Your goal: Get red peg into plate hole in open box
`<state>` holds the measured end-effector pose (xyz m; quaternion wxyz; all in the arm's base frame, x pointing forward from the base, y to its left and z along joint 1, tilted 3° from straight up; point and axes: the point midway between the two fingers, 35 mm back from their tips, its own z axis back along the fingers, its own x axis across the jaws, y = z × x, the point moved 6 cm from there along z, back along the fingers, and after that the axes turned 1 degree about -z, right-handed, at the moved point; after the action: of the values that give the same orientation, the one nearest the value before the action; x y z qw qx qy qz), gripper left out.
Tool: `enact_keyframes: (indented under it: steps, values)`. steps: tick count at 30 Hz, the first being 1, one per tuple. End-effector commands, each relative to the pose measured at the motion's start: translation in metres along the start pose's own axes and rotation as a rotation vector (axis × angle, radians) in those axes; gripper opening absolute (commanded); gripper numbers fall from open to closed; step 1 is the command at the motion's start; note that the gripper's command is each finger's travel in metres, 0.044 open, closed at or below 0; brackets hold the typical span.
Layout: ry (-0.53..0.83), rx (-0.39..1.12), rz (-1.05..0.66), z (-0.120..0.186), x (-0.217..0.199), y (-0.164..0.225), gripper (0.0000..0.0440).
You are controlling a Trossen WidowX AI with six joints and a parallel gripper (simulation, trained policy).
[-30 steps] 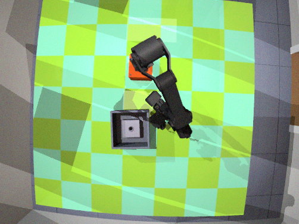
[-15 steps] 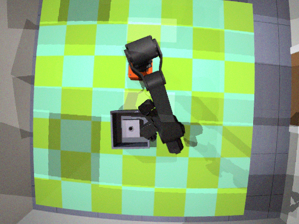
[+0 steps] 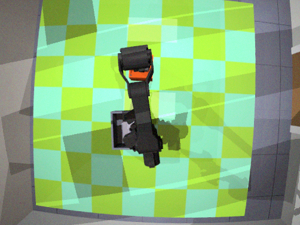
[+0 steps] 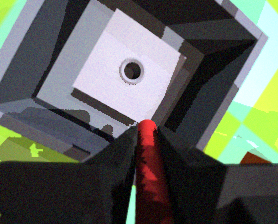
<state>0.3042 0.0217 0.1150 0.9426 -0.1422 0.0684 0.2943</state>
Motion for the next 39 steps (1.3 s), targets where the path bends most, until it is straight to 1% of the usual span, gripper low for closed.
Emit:
enact_keyframes:
  steps: [1, 7, 12, 13, 15, 19, 21, 24, 32, 36, 38, 39]
  values:
    - [-0.003, 0.012, 0.007, -0.008, 0.001, -0.012, 0.0000]
    - [-0.027, 0.041, 0.025, -0.026, 0.002, -0.032, 0.0000]
    - [-0.048, 0.069, 0.061, -0.045, 0.003, -0.040, 0.0000]
    - [-0.050, 0.076, 0.070, -0.049, 0.003, -0.041, 0.0006]
    - [-0.052, 0.094, 0.086, -0.056, 0.003, -0.041, 0.0039]
    - [-0.059, 0.124, 0.104, -0.069, 0.005, -0.044, 0.0133]
    - [-0.068, 0.129, 0.117, -0.073, 0.006, -0.048, 0.0144]
    - [-0.088, 0.130, 0.141, -0.073, 0.008, -0.056, 0.0147]
    - [-0.125, 0.174, 0.134, -0.069, 0.022, -0.075, 0.0311]
    - [-0.156, 0.190, 0.132, -0.066, 0.032, -0.086, 0.0386]
    - [-0.184, 0.194, 0.127, -0.062, 0.039, -0.092, 0.0430]
    - [-0.201, 0.194, 0.124, -0.059, 0.042, -0.095, 0.0440]
